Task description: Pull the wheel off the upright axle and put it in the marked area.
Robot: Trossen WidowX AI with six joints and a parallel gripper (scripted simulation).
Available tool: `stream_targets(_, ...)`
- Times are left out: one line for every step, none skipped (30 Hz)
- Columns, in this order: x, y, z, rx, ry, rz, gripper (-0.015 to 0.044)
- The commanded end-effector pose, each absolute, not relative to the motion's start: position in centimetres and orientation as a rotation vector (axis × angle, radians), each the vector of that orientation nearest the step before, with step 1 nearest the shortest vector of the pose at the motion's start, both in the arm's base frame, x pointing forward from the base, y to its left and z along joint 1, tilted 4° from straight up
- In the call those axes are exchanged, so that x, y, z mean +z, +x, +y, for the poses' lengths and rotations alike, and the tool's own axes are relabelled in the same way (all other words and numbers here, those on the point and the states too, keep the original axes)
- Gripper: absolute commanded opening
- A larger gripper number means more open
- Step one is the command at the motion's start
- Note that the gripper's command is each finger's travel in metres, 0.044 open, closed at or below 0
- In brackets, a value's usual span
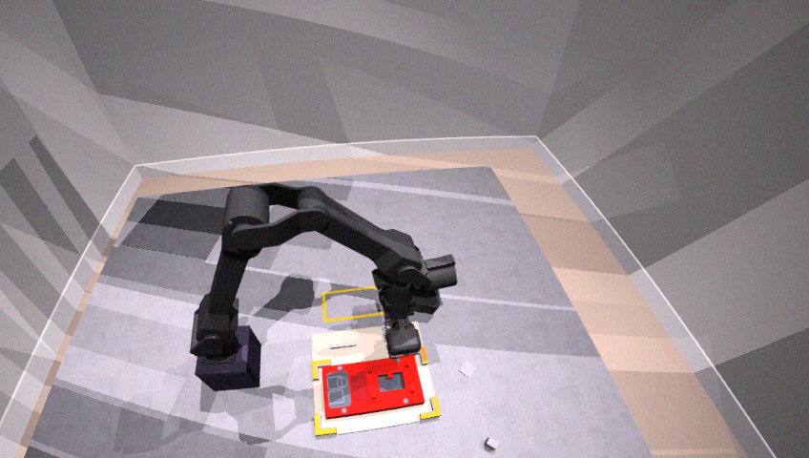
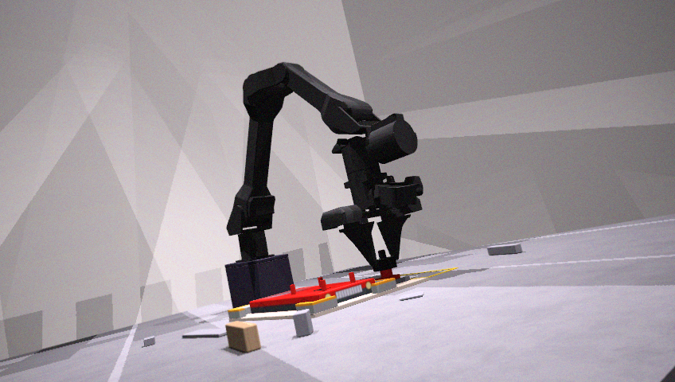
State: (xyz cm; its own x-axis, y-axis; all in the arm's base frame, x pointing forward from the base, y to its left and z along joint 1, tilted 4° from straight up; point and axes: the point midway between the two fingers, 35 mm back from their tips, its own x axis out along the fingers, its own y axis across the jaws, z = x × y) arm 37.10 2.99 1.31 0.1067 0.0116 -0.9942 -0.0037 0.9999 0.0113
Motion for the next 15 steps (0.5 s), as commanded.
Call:
stream_targets(1.33,37.11,3.0,0.011,0.007,1.464,0.0182)
stream_targets(1.33,37.11,3.0,0.011,0.007,1.464,0.0175)
stream_targets(1.33,37.11,3.0,0.011,0.007,1.464,0.0168)
stream_targets(1.33,37.11,3.0,0.011,0.007,1.464,0.0162)
stream_targets(1.33,37.11,3.0,0.011,0.007,1.464,0.0155)
stream_targets(1.33,37.11,3.0,0.011,0.007,1.464,0.0148)
stream_targets(1.33,37.11,3.0,0.011,0.007,1.464,0.0142)
stream_targets(1.33,37.11,3.0,0.011,0.007,1.464,0.0115)
stream_targets(1.34,37.11,2.99,0.011,0.007,1.464,0.0089)
stream_targets(1.36,37.11,2.99,0.011,0.007,1.464,0.0063)
stream_targets(1.38,37.11,2.99,0.011,0.007,1.464,0.0037)
stream_targets(1.41,37.11,2.99,0.011,0.007,1.464,0.001)
stream_targets(1.44,37.11,2.99,0.011,0.007,1.464,0.0)
stream_targets(1.47,37.1,2.99,0.011,0.006,1.464,0.0)
stream_targets(1.5,37.1,2.99,0.011,0.006,1.464,0.0)
